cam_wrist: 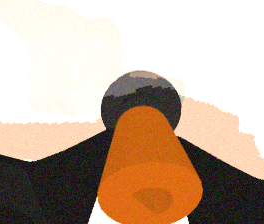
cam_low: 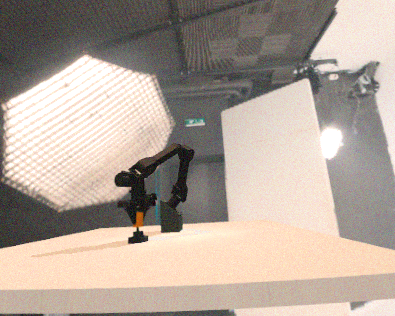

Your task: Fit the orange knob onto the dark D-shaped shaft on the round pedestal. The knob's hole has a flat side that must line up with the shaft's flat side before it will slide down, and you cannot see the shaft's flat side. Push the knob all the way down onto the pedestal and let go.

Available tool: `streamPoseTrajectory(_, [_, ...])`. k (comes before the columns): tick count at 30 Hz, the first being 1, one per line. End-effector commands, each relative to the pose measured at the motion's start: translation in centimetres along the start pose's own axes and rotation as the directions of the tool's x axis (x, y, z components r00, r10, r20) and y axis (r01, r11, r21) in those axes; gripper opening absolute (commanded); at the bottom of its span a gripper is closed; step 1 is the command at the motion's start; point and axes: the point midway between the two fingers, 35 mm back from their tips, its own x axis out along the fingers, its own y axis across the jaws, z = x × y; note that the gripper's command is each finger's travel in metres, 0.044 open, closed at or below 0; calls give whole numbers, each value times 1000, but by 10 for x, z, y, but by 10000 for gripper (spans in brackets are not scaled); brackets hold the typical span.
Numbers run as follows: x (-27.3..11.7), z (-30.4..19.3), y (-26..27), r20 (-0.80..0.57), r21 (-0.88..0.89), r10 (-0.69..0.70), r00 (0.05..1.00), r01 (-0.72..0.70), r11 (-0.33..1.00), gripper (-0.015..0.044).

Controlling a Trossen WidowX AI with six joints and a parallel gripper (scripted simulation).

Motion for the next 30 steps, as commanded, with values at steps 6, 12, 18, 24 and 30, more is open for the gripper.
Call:
streamPoseTrajectory(6, [-5, 1, -1, -1, -5, -5, 1000, 5, 1000, 0])
streamPoseTrajectory(12, [-4, 3, -3, -1, -5, -5, 1000, 5, 1000, 0])
streamPoseTrajectory(18, [-1, 3, -3, -1, -5, -5, 1000, 5, 1000, 0])
streamPoseTrajectory(24, [0, 2, -3, -1, -5, -5, 1000, 5, 1000, 0])
streamPoseTrajectory(30, [1, 0, 0, -1, -5, -5, 1000, 5, 1000, 0])
